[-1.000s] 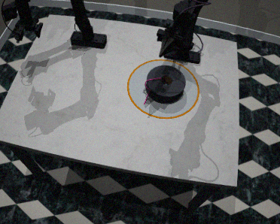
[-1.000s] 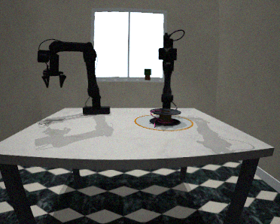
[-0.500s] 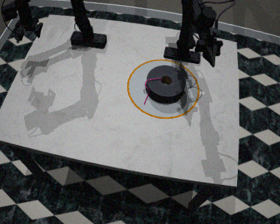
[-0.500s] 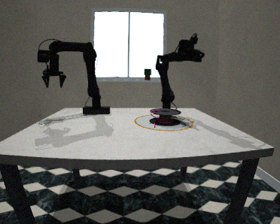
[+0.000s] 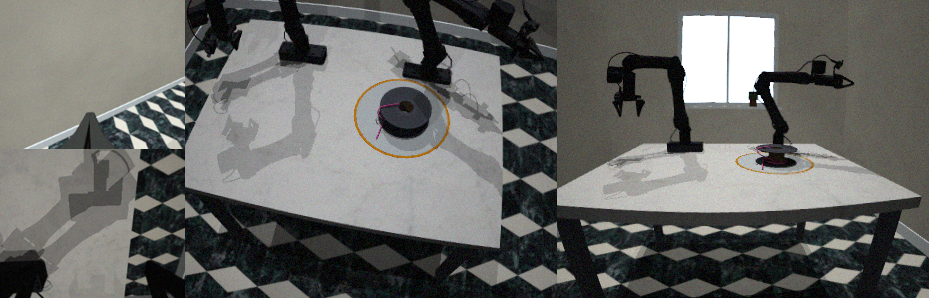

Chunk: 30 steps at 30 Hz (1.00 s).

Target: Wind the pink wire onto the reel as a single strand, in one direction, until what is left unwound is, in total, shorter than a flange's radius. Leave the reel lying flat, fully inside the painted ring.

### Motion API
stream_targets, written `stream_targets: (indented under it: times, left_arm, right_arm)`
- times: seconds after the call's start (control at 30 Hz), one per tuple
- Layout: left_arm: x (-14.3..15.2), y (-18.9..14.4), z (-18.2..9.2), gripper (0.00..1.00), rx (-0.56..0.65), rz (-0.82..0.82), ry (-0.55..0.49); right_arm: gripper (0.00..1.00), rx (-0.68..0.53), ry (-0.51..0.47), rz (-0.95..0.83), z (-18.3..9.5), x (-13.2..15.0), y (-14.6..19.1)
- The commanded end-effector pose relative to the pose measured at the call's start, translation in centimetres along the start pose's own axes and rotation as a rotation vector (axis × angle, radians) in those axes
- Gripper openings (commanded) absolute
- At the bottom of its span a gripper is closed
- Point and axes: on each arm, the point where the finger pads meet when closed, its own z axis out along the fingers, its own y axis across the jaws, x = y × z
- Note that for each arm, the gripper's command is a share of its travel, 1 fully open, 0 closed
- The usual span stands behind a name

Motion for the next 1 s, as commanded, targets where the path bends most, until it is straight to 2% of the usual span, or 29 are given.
stream_targets:
  times: [0.0, 0.03, 0.1, 0.23, 0.33, 0.97]
  left_arm:
    - [-2.1, 6.4, -1.2, 0.00, -0.152, -0.018, -0.066]
    - [-2.1, 7.8, -1.5, 0.00, -0.188, -0.019, -0.066]
    - [-2.1, 7.8, -1.5, 0.00, -0.188, -0.019, -0.066]
    - [-2.0, 11.4, -2.3, 0.00, -0.284, -0.022, -0.065]
    - [-1.9, 12.4, -2.6, 0.00, -0.312, -0.023, -0.065]
    - [-1.9, 12.6, -2.7, 0.00, -0.317, -0.023, -0.065]
  right_arm:
    - [1.00, 0.038, -0.031, -0.001, -1.6, -0.4, -0.1]
    - [1.00, 0.038, -0.031, -0.001, -1.6, -0.4, -0.1]
    - [1.00, 0.038, -0.031, -0.001, -1.6, -0.4, -0.1]
    - [1.00, 0.038, -0.031, -0.001, -1.6, -0.4, -0.1]
    - [1.00, 0.038, -0.031, -0.001, -1.6, -0.4, -0.1]
    - [1.00, 0.038, -0.031, -0.001, -1.6, -0.4, -0.1]
